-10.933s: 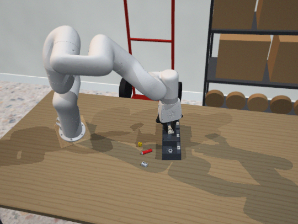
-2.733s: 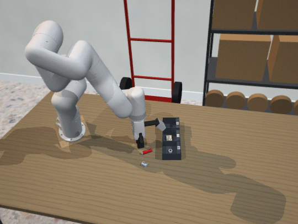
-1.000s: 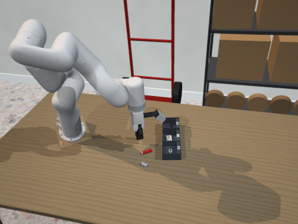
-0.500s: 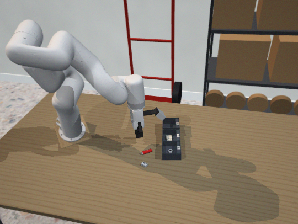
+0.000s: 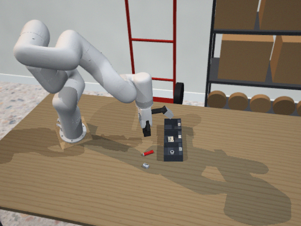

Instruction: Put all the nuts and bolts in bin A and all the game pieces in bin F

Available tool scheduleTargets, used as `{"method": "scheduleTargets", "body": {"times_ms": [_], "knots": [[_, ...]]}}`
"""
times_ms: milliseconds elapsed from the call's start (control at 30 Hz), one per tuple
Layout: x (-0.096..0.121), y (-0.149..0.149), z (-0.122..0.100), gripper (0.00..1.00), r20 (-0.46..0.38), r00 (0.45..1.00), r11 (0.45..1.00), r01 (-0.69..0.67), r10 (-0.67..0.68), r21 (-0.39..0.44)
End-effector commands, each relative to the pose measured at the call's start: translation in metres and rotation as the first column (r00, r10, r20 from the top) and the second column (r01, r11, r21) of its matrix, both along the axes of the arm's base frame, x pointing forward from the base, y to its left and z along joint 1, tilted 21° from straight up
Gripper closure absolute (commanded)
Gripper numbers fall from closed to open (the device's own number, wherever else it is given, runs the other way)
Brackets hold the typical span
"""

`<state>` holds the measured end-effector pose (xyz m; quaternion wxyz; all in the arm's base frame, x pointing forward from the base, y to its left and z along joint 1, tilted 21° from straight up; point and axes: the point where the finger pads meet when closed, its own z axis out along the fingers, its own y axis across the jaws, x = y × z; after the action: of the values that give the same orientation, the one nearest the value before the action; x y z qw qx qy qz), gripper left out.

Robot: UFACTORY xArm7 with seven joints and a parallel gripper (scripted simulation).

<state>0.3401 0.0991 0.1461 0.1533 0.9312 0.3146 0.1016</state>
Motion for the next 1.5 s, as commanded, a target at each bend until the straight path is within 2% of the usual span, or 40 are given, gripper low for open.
{"method": "scheduleTargets", "body": {"times_ms": [0,133,267,433,500,533,667,1000,1067,1100,1200,1467], "knots": [[0.017,0.011,0.002,1.0,0.001,1.0,1.0,0.001,-0.001,-0.003],[0.029,0.02,0.004,1.0,0.001,1.0,1.0,0.001,-0.001,-0.003],[0.048,0.034,0.006,1.0,-0.043,0.985,0.984,-0.169,0.167,-0.051],[0.072,0.052,0.009,1.0,-0.083,0.949,0.946,-0.312,0.305,-0.086],[0.072,0.052,0.009,1.0,-0.083,0.949,0.946,-0.312,0.305,-0.086],[0.077,0.055,0.01,1.0,-0.111,0.917,0.913,-0.393,0.382,-0.104],[0.093,0.067,0.012,1.0,-0.141,0.873,0.866,-0.484,0.468,-0.123],[0.093,0.067,0.012,1.0,-0.248,0.691,0.675,-0.72,0.679,-0.161],[0.093,0.067,0.012,1.0,-0.248,0.691,0.675,-0.72,0.679,-0.161],[0.093,0.067,0.012,1.0,-0.282,0.627,0.608,-0.777,0.726,-0.165],[0.093,0.067,0.012,1.0,-0.309,0.572,0.549,-0.819,0.76,-0.165],[0.093,0.067,0.012,1.0,-0.398,0.365,0.338,-0.931,0.842,-0.137]]}}
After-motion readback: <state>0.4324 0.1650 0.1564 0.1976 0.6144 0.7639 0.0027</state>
